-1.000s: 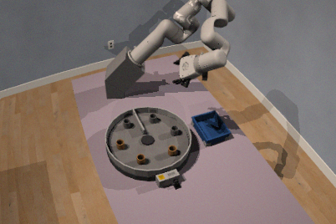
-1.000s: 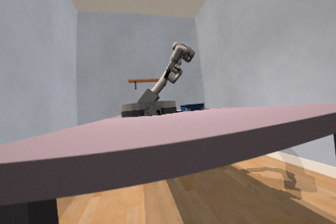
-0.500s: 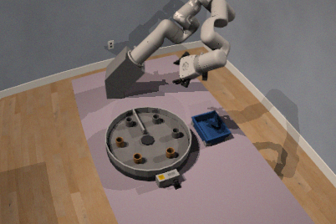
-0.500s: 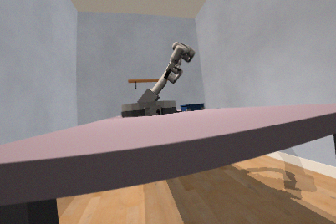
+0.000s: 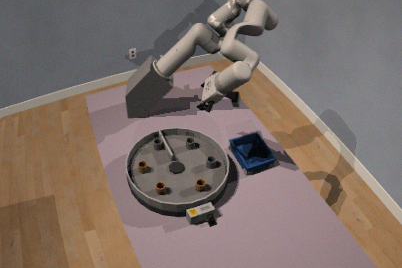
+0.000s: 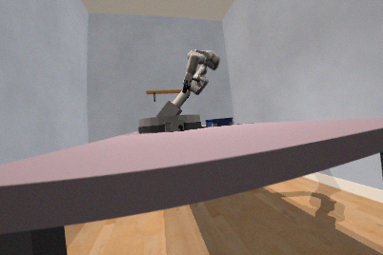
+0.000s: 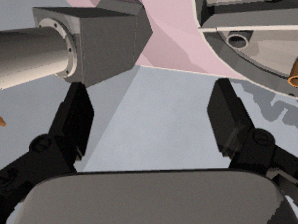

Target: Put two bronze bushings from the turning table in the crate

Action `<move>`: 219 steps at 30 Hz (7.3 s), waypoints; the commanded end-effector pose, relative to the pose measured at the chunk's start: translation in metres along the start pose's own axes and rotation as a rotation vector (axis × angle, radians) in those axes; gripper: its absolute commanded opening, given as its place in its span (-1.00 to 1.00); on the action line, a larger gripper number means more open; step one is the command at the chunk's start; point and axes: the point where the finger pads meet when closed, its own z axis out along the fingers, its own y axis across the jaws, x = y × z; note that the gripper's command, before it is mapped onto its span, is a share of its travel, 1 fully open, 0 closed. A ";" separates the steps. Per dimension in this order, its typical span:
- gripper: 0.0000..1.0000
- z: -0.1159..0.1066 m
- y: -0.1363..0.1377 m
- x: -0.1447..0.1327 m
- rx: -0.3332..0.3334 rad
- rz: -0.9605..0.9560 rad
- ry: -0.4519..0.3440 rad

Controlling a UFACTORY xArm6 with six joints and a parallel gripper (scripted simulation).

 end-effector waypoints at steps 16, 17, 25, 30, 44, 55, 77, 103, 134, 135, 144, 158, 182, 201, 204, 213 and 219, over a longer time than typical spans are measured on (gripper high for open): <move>1.00 0.053 0.073 -0.049 -0.123 0.458 0.402; 1.00 0.055 0.076 -0.053 -0.128 0.484 0.420; 1.00 0.075 0.093 -0.082 -0.160 0.682 0.541; 1.00 0.089 0.102 -0.103 -0.178 0.823 0.616; 1.00 0.114 0.108 -0.140 -0.199 1.052 0.721; 1.00 0.114 0.108 -0.140 -0.199 1.052 0.721; -0.77 0.114 0.108 -0.140 -0.199 1.052 0.721; -0.69 0.114 0.108 -0.140 -0.199 1.052 0.721; -0.69 0.114 0.108 -0.140 -0.199 1.052 0.721; -0.69 0.114 0.108 -0.140 -0.199 1.052 0.721; -0.69 0.114 0.108 -0.140 -0.199 1.052 0.721; -0.69 0.114 0.108 -0.140 -0.199 1.052 0.721; -0.69 0.114 0.108 -0.140 -0.199 1.052 0.721; -0.69 0.114 0.108 -0.140 -0.199 1.052 0.721; -0.69 0.114 0.108 -0.140 -0.199 1.052 0.721; -0.69 0.114 0.108 -0.140 -0.199 1.052 0.721; -0.69 0.114 0.108 -0.140 -0.199 1.052 0.721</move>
